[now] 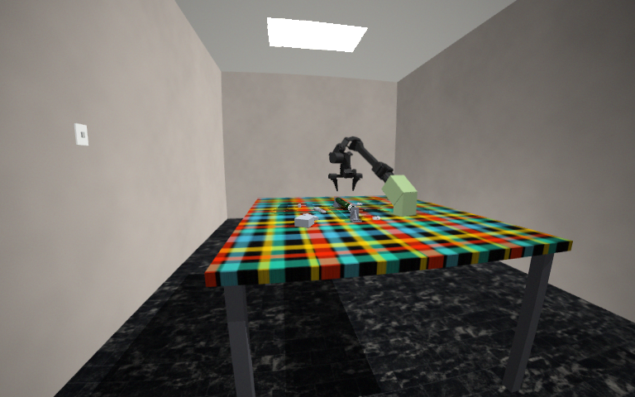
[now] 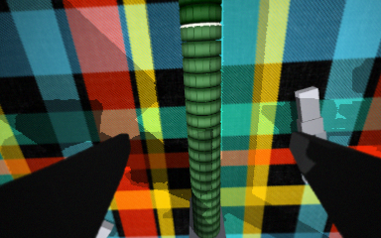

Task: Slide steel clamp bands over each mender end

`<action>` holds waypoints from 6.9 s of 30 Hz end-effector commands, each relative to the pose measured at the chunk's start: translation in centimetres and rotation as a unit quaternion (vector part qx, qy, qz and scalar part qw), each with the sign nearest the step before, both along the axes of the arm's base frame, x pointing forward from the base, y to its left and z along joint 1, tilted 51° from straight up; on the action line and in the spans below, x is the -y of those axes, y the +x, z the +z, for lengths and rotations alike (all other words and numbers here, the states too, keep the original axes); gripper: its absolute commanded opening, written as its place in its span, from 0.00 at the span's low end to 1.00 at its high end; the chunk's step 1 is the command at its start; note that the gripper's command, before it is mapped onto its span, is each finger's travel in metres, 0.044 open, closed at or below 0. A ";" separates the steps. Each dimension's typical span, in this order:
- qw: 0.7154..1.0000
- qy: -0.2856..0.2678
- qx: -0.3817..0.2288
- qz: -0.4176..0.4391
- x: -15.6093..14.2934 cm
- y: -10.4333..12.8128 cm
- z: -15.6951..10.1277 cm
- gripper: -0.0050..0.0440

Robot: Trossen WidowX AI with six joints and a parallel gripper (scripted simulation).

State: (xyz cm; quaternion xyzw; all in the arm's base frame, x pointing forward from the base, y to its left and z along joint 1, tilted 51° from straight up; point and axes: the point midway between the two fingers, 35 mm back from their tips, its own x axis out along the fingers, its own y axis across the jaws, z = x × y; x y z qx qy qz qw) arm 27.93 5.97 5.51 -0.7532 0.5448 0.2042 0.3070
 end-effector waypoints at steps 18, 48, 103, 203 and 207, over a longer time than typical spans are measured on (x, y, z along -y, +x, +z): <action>1.000 -0.012 -0.009 0.015 0.4 2.1 -8.8 1.00; 1.000 -0.012 -0.009 0.015 3.5 3.6 -11.7 0.76; 1.000 -0.012 -0.009 0.015 3.5 3.6 -11.7 0.59; 1.000 -0.012 -0.009 0.015 6.9 3.6 -7.9 0.29; 1.000 -0.012 -0.009 0.015 6.9 3.6 -7.9 0.23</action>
